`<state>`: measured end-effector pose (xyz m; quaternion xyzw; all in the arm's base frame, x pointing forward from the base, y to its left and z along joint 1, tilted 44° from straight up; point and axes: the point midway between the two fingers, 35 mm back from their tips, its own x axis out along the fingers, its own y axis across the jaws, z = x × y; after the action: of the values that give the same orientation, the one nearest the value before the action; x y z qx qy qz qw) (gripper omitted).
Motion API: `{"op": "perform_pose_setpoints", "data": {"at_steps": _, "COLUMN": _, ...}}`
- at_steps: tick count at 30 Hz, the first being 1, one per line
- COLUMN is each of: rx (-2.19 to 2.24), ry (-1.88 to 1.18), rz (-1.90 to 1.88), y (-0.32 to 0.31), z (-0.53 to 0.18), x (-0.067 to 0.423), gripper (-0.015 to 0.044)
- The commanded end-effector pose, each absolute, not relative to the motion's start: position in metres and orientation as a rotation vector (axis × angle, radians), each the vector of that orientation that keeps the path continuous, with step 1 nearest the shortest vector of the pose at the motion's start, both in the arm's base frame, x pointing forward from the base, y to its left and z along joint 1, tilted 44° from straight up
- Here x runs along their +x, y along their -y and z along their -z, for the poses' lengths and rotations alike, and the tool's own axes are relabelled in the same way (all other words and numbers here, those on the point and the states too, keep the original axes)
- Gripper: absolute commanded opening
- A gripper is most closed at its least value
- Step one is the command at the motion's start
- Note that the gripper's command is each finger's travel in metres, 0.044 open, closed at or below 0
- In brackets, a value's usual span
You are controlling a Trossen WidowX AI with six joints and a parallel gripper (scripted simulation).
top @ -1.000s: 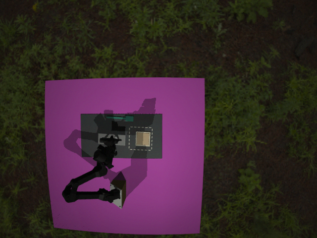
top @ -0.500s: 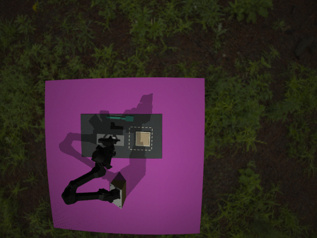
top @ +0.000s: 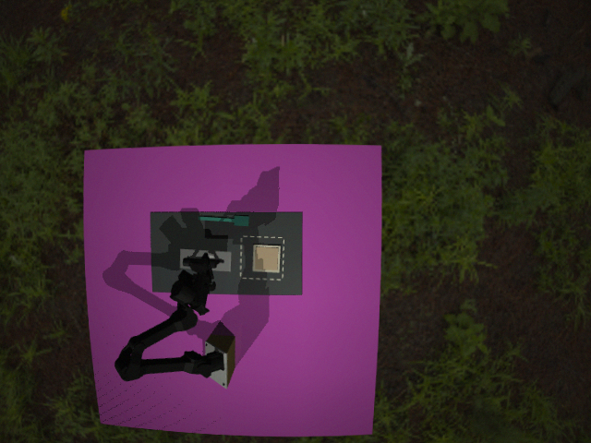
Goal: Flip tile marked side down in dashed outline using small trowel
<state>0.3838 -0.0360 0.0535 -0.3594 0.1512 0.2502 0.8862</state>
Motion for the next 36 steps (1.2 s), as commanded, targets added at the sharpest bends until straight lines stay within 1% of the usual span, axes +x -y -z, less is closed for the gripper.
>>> {"op": "perform_pose_setpoints", "data": {"at_steps": 1, "rx": -0.747, "ry": -0.318, "rz": -0.505, "y": 0.039, "z": -0.055, "x": 0.384, "gripper": 0.0000}}
{"op": "perform_pose_setpoints", "data": {"at_steps": 20, "rx": -0.744, "ry": -0.317, "rz": -0.523, "y": 0.035, "z": -0.053, "x": 0.384, "gripper": 0.0000}}
{"op": "perform_pose_setpoints", "data": {"at_steps": 36, "rx": -0.497, "ry": -0.524, "rz": -0.550, "y": 0.005, "z": -0.052, "x": 0.410, "gripper": 0.0000}}
